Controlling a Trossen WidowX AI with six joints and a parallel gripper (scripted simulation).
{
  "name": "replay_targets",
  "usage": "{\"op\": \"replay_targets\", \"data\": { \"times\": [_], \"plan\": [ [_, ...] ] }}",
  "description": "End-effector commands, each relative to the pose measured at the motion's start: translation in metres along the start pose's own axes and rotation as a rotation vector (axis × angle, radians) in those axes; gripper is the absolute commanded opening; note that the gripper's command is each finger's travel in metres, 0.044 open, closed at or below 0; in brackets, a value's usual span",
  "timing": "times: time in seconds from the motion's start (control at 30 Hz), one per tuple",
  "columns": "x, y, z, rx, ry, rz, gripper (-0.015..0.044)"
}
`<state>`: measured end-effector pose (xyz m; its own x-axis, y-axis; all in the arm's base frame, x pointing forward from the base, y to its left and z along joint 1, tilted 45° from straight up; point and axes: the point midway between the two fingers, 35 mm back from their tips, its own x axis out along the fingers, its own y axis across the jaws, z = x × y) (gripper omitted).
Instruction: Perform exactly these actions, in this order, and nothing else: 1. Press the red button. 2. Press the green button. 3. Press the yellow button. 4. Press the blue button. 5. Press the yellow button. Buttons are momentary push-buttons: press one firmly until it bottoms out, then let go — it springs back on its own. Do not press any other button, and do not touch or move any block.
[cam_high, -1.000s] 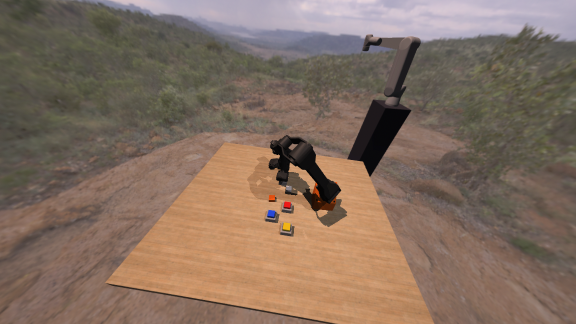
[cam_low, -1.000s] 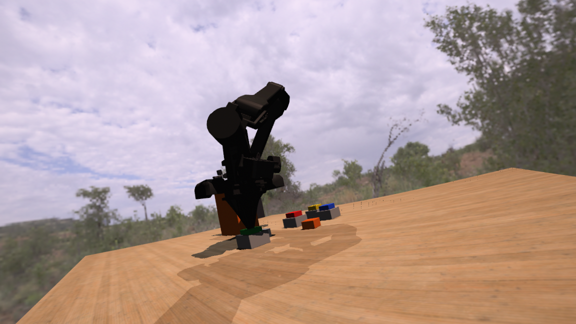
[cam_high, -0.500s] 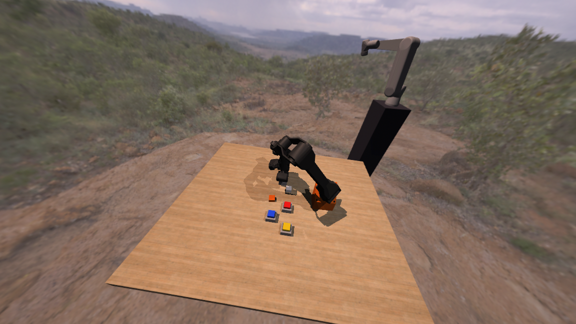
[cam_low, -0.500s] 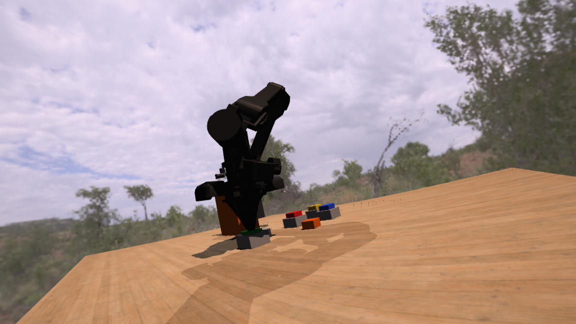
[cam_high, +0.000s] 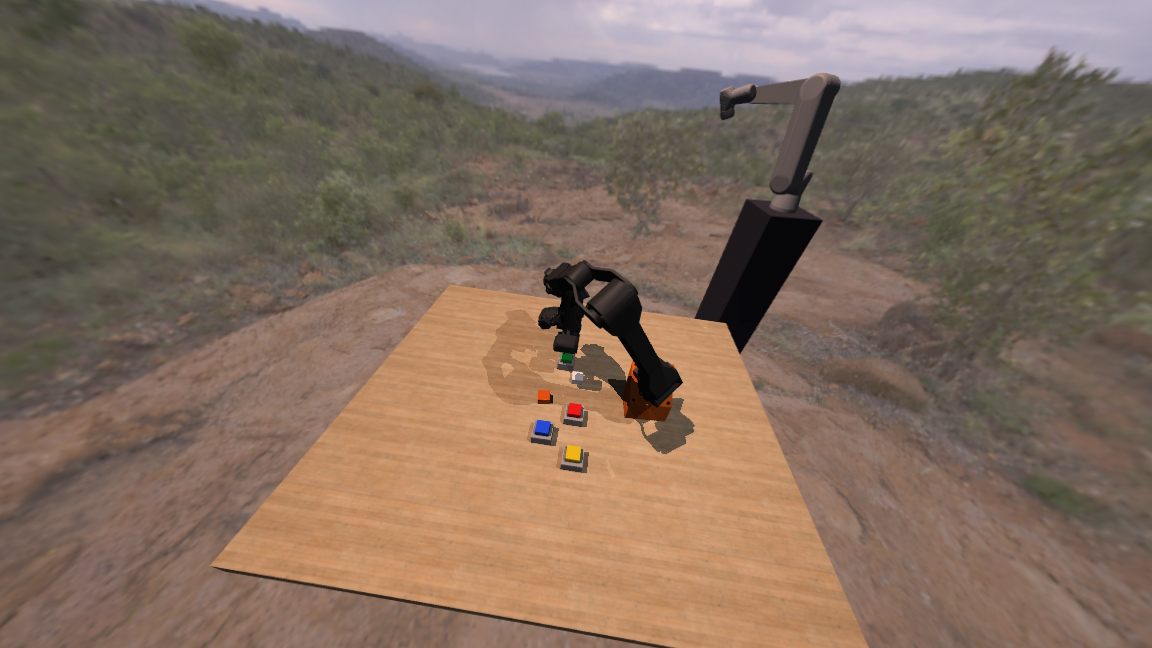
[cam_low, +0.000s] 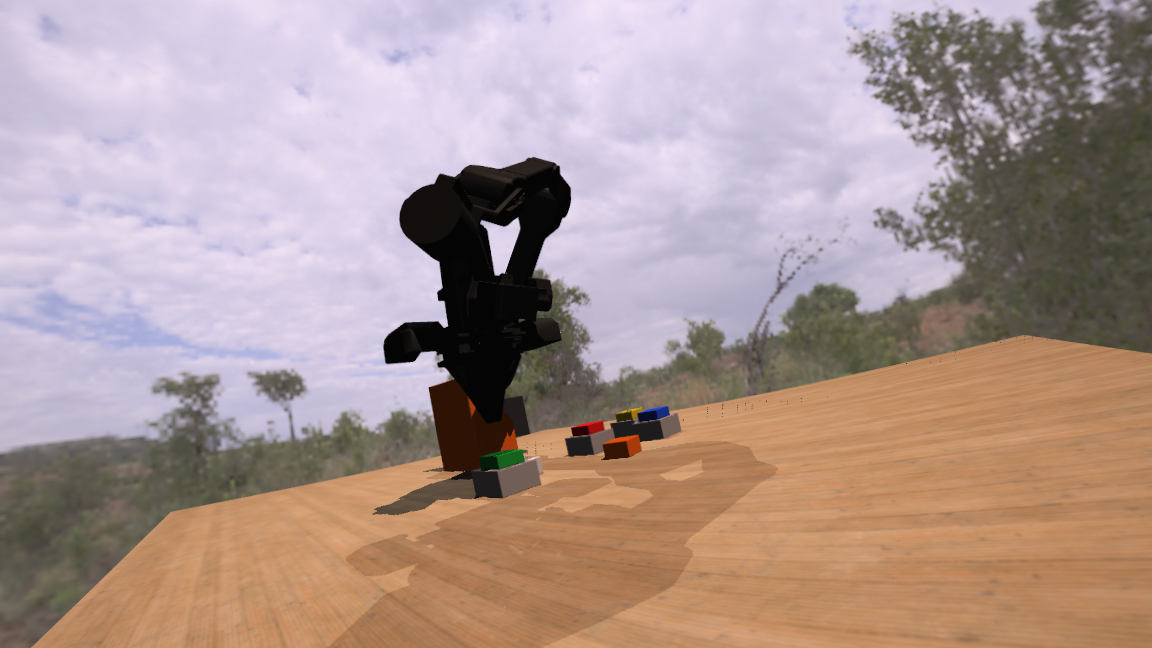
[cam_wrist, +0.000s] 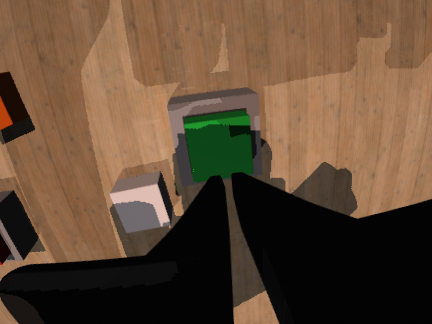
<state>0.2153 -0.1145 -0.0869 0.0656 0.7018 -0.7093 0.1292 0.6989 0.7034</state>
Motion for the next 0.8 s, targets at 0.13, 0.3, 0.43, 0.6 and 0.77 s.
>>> {"op": "replay_targets", "data": {
  "times": [0.13,0.3,0.43,0.6,0.77],
  "plan": [
    [-0.055,-0.001,0.0,-0.009,-0.01,-0.014,0.002],
    [-0.06,0.021,0.008,-0.004,-0.01,-0.025,0.002],
    [-0.067,0.083,0.019,0.004,-0.014,-0.047,0.002],
    [-0.068,0.161,0.015,0.006,-0.02,-0.054,0.002],
    [-0.062,0.232,-0.01,0.002,-0.02,-0.037,0.002]
  ]
}}
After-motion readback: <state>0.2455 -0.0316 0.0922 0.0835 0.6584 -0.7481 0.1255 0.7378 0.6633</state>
